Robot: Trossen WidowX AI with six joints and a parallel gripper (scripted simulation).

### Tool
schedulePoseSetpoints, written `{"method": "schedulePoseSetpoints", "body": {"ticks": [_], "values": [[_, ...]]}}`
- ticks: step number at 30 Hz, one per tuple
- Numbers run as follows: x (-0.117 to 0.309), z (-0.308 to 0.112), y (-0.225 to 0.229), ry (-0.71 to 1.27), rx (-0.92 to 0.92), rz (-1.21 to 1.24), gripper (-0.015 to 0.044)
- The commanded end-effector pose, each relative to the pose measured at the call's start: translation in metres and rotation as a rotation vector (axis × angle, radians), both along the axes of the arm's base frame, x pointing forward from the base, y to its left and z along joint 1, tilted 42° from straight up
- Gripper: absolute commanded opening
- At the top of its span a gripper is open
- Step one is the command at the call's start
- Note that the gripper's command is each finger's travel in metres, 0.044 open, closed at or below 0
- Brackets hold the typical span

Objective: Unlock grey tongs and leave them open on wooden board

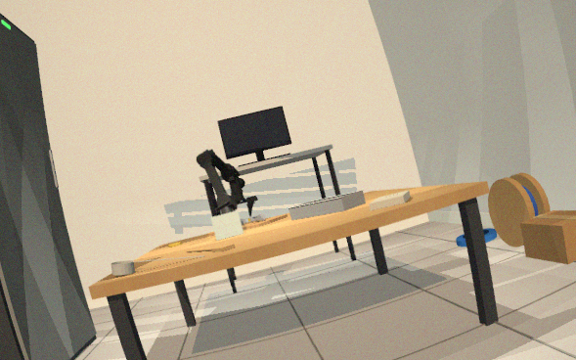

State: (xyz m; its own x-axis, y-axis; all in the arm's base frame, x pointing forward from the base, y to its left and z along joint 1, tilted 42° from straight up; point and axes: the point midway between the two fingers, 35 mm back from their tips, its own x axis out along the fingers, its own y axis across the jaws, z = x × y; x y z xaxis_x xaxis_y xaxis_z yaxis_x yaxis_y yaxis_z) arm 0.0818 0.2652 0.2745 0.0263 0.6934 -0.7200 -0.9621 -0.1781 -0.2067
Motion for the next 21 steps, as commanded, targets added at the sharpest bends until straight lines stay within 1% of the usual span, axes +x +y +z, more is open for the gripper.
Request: {"method": "schedulePoseSetpoints", "body": {"ticks": [1, 5, 10, 16, 21], "values": [[0.0, 0.0, 0.0, -0.001, 0.0, 0.0, 0.044], [-0.016, 0.002, -0.002, 0.012, -0.022, -0.001, 0.044], [-0.059, 0.007, -0.013, 0.031, -0.077, -0.006, 0.044], [-0.101, 0.017, -0.038, 0.03, -0.11, -0.015, 0.044], [-0.125, 0.027, -0.063, 0.02, -0.101, -0.019, 0.044]]}}
